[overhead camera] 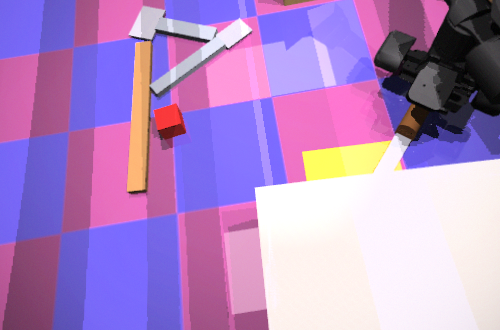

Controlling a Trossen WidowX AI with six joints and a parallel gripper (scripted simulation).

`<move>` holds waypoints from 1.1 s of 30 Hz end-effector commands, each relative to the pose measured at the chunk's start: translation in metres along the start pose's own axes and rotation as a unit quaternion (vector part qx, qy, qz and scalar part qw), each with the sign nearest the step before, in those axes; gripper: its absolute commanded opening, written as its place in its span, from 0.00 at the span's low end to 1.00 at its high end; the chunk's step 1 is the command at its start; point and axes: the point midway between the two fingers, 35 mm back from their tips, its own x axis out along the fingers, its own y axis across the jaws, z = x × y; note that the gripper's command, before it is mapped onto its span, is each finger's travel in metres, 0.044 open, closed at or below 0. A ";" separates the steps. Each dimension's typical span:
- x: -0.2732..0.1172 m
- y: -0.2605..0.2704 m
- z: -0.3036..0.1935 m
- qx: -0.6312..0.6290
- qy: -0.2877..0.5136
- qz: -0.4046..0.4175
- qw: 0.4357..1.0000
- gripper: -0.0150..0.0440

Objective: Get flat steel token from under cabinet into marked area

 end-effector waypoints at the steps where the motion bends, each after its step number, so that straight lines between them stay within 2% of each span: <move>1: 0.001 -0.003 0.003 -0.002 -0.002 0.000 1.000 0.25; 33: 0.001 -0.025 -0.002 -0.001 -0.002 -0.001 1.000 0.25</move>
